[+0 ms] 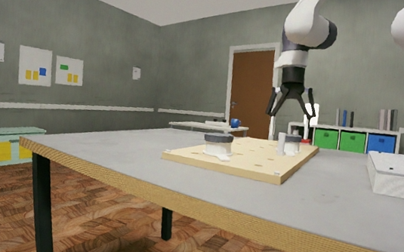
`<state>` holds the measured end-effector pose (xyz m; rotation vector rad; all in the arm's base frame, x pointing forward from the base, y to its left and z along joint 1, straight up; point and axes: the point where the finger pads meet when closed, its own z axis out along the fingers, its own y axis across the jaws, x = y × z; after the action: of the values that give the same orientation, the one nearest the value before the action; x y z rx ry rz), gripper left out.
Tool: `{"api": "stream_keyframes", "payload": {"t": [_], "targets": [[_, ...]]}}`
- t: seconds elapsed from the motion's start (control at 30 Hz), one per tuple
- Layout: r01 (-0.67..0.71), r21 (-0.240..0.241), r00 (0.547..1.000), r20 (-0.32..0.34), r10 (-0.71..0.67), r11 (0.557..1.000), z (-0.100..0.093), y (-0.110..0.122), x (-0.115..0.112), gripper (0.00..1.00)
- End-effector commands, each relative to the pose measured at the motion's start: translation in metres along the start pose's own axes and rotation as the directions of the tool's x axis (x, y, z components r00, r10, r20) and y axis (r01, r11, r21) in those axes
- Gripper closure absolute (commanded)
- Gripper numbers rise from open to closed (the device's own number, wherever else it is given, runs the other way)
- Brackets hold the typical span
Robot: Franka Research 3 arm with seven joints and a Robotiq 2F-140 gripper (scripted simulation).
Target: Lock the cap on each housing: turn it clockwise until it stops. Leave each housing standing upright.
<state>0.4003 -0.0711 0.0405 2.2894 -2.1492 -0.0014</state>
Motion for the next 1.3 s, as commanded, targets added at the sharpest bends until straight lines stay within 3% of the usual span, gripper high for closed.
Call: {"api": "stream_keyframes", "payload": {"t": [0.0, 0.43, 1.27], "targets": [[-0.004, 0.002, 1.000, 0.000, 0.004, 1.000, -0.002, -0.001, 0.000, 0.22], [-0.004, 0.002, 1.000, 0.000, 0.004, 1.000, -0.015, -0.001, 0.000, 0.22], [-0.004, 0.002, 1.000, 0.000, 0.004, 1.000, -0.060, -0.001, 0.000, 0.22]]}}
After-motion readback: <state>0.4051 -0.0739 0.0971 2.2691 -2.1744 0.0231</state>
